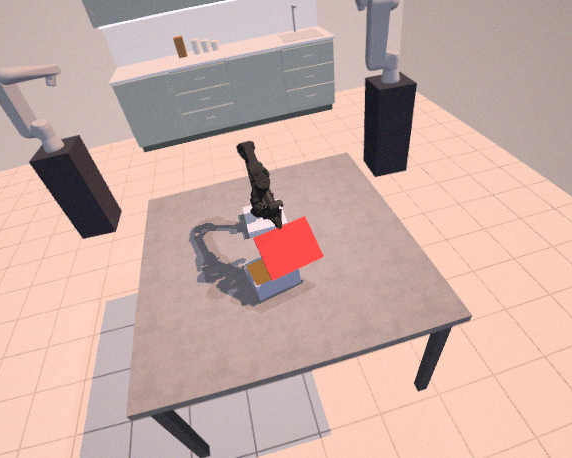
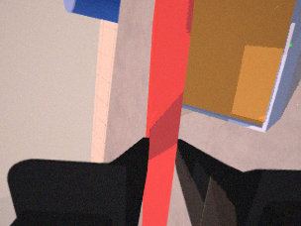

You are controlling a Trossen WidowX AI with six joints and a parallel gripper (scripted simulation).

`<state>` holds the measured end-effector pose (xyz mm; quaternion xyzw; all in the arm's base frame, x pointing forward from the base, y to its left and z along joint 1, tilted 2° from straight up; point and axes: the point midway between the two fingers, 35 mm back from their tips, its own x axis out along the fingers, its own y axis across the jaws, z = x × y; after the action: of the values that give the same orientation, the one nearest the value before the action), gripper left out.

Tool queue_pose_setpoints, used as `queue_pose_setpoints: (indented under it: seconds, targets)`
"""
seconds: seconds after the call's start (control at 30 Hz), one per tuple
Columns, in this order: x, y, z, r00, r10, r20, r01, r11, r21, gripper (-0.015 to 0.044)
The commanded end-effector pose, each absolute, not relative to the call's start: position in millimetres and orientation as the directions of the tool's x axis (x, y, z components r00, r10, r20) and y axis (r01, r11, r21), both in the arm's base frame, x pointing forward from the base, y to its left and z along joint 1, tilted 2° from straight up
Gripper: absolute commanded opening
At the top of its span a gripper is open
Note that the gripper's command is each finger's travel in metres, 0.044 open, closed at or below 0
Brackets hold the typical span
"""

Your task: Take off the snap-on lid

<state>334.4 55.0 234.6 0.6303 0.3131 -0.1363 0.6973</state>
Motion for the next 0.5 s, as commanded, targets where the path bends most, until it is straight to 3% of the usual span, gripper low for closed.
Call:
queue_pose_setpoints:
  seconds: [0.0,0.47]
  targets:
    - [331.4,62.3,238.1,0.776,0.203,-0.597,0.575,0.161,0.802,0.0000]
    - [321.1,88.4,237.6,0.776,0.205,-0.597,0.576,0.159,0.802,0.0000]
